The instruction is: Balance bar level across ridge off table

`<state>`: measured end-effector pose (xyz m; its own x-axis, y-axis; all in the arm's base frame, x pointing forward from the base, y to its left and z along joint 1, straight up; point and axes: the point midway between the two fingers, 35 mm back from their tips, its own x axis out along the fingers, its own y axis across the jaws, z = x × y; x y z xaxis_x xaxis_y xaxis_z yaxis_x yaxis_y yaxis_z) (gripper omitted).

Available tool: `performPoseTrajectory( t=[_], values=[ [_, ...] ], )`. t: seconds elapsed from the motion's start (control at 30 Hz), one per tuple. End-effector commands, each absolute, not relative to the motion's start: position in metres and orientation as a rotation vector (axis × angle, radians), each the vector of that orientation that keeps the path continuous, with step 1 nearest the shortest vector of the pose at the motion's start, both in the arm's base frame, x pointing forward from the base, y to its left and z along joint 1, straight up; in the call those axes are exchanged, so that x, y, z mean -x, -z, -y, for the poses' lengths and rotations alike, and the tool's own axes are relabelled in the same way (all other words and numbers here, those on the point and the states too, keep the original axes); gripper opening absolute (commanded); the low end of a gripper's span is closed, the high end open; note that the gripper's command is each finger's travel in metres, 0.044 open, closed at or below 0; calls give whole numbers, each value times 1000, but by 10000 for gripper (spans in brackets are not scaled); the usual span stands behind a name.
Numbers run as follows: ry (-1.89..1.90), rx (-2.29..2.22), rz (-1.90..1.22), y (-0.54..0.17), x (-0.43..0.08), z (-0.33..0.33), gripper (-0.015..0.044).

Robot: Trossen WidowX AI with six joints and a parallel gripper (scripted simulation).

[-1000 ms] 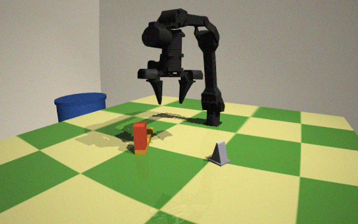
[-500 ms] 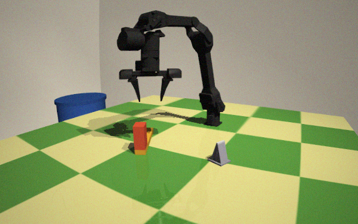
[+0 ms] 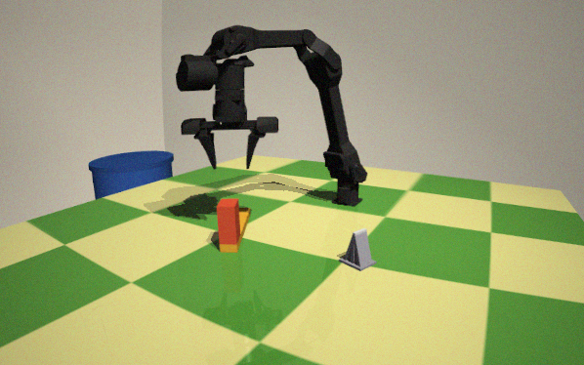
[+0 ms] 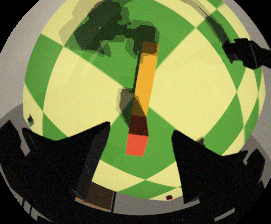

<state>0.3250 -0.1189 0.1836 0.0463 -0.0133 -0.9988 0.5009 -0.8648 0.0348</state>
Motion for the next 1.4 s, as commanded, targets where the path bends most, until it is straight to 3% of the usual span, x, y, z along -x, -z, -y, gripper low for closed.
performPoseTrajectory(
  t=[0.0,0.47,1.37],
  values=[
    [1893,-1954,-485,-162,-327,121,315],
    [1893,-1954,-486,-78,-325,120,315],
    [1893,-1954,-486,-52,-325,121,315]
  ],
)
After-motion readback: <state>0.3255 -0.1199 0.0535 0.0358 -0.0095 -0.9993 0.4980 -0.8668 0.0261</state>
